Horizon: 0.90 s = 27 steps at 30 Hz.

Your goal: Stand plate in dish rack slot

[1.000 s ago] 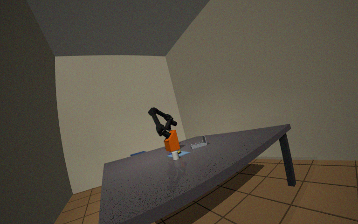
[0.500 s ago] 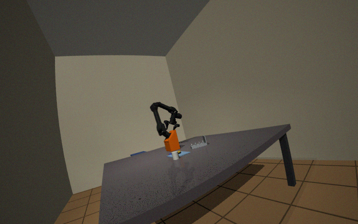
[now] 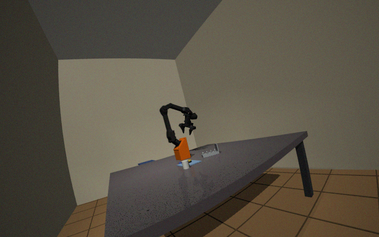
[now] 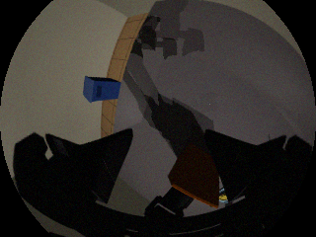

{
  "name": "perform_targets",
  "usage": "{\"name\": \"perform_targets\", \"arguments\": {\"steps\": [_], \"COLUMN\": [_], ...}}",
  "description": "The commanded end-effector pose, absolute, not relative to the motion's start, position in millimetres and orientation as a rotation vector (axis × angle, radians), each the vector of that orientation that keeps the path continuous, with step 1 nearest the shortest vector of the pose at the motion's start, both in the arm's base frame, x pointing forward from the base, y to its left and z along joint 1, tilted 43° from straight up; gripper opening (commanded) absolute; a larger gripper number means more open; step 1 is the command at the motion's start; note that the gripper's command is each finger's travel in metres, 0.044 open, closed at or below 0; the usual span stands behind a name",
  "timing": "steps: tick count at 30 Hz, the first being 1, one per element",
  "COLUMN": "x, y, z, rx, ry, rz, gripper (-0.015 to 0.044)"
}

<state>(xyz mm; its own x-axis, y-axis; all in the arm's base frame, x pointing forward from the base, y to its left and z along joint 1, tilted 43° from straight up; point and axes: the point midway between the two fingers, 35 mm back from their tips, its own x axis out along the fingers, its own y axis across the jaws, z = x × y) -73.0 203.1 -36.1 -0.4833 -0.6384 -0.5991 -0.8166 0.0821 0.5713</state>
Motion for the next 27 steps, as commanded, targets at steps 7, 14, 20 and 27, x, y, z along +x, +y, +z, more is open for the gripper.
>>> {"name": "perform_targets", "arguments": {"steps": [7,14,20,27], "x": [-17.2,30.5,72.8,120.7], "y": [205.8,203.1,194.2,175.5], "z": [-34.7,-38.4,-40.3,-40.3], "rx": [-1.316,-1.232,-1.157,-1.070], "ry": [2.112,2.037,1.976,1.910], "rz": [1.275,1.145,1.011,0.837], "gripper": [0.0400,0.0400,0.0400,0.0400]}}
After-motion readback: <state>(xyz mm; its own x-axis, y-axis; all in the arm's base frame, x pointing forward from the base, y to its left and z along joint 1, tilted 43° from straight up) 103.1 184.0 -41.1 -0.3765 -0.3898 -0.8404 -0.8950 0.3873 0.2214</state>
